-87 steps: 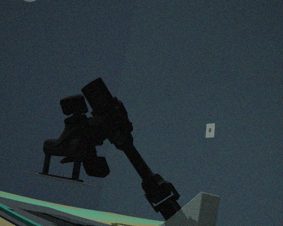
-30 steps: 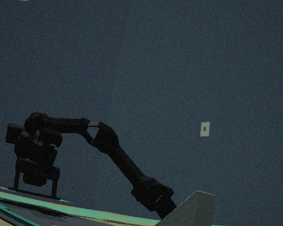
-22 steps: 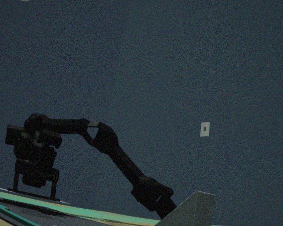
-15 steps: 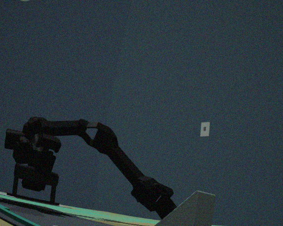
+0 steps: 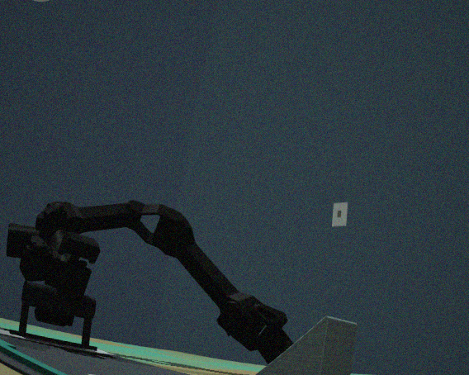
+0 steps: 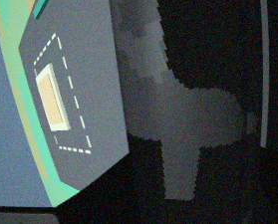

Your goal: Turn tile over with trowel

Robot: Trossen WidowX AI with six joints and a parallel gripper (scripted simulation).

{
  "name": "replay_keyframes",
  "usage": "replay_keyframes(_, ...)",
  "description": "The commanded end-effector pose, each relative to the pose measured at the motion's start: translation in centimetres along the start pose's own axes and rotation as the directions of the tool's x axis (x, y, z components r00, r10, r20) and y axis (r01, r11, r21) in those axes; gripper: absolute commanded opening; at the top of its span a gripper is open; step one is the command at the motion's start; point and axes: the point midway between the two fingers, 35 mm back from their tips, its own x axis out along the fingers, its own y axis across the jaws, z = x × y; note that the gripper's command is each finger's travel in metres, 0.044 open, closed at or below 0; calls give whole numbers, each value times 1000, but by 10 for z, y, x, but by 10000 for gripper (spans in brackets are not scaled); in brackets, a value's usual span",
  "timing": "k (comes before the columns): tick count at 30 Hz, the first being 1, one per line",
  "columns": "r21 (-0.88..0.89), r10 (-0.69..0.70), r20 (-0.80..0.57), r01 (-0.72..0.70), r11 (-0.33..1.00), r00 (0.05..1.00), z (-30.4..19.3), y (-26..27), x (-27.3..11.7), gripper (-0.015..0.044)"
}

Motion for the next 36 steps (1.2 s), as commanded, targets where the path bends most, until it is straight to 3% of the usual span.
replay_keyframes(1,-10,9,3,-9,1000,1000,1,1,2,131)
replay_keyframes(8,-10,9,3,-9,1000,1000,1,1,2,300)
replay_keyframes(18,-9,9,3,-9,1000,1000,1,1,-1,300)
replay_keyframes(36,-4,5,4,-5,1000,1000,0,2,-60,300)
